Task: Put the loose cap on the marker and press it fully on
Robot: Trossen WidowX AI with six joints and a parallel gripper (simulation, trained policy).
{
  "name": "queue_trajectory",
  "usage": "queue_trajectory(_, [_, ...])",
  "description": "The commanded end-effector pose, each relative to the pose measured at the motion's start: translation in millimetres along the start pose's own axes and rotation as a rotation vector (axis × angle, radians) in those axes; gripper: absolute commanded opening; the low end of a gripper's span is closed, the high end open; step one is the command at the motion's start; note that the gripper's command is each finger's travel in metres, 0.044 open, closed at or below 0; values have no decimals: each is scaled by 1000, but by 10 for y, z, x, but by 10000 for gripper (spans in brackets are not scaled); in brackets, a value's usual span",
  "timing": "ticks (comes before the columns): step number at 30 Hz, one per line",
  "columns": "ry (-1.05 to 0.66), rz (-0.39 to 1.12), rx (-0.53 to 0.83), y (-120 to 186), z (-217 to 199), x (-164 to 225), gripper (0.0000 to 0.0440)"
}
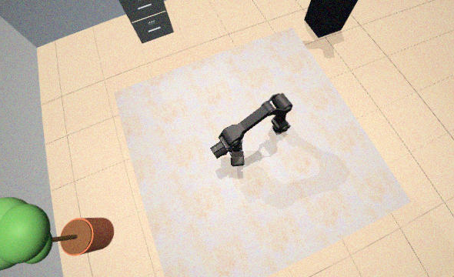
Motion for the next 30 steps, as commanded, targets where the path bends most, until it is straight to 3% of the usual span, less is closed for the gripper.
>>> queue_trajectory(1, [15, 32, 10, -162, -16, 21, 0])
queue_trajectory(3, [23, 32, 10, -202, -15, 16, 1])
queue_trajectory(6, [27, 37, 23, -268, -38, 14, 80])
queue_trajectory(22, [35, 64, 31, -311, -78, 81, 169])
queue_trajectory(30, [45, 70, 17, -269, -121, 173, 365])
Point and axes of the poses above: the point midway between the two fingers, 35 mm back from their tips, its own y axis back along the fingers, its own z axis across the jaws, x = y × z, the point moved 1 cm from there along y, back along the fingers, and after that the axes turned 8 degrees about -y, right-handed, at the moved point
